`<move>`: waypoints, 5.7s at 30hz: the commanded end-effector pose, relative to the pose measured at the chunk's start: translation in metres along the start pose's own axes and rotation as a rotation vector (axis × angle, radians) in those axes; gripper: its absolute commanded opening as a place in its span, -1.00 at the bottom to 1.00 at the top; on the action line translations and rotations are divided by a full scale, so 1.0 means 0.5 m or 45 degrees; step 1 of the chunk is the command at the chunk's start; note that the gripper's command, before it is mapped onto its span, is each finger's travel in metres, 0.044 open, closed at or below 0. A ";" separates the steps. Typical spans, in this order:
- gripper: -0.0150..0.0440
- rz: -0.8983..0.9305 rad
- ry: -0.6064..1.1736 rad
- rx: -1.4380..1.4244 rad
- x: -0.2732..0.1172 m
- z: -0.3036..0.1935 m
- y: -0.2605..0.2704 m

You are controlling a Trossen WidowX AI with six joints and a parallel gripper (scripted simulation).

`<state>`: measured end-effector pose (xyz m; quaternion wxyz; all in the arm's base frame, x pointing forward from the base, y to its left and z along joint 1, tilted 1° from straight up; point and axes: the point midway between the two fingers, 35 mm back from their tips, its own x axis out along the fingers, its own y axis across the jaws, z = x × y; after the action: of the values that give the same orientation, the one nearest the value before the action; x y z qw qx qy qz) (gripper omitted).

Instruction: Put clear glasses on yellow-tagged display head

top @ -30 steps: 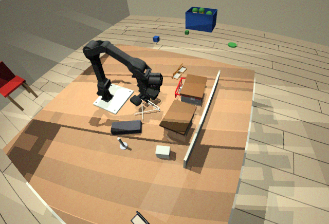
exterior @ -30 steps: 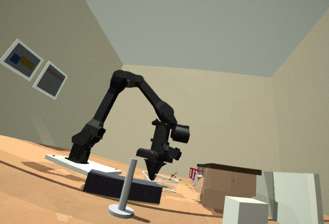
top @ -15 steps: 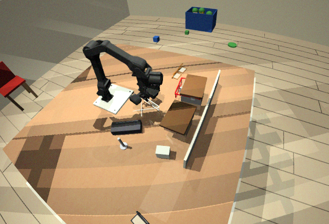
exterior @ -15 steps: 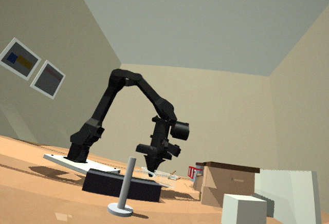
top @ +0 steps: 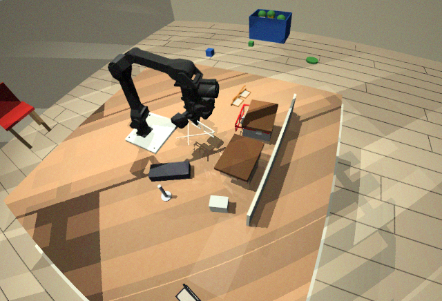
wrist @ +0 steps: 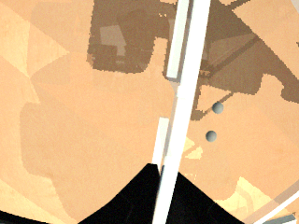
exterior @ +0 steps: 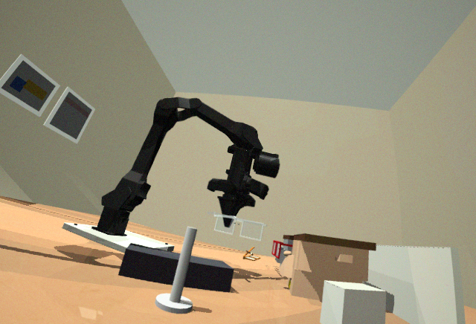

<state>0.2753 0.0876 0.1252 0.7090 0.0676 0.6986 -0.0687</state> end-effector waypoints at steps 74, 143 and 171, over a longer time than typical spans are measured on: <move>-0.49 -0.042 -0.011 -1.329 -0.046 0.094 -0.553; -0.49 -0.038 -0.012 -1.329 0.069 0.082 -0.482; -0.49 -0.036 -0.014 -1.329 0.069 0.090 -0.441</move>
<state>0.2757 -0.1409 0.0894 0.6496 -0.3017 0.6390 0.2807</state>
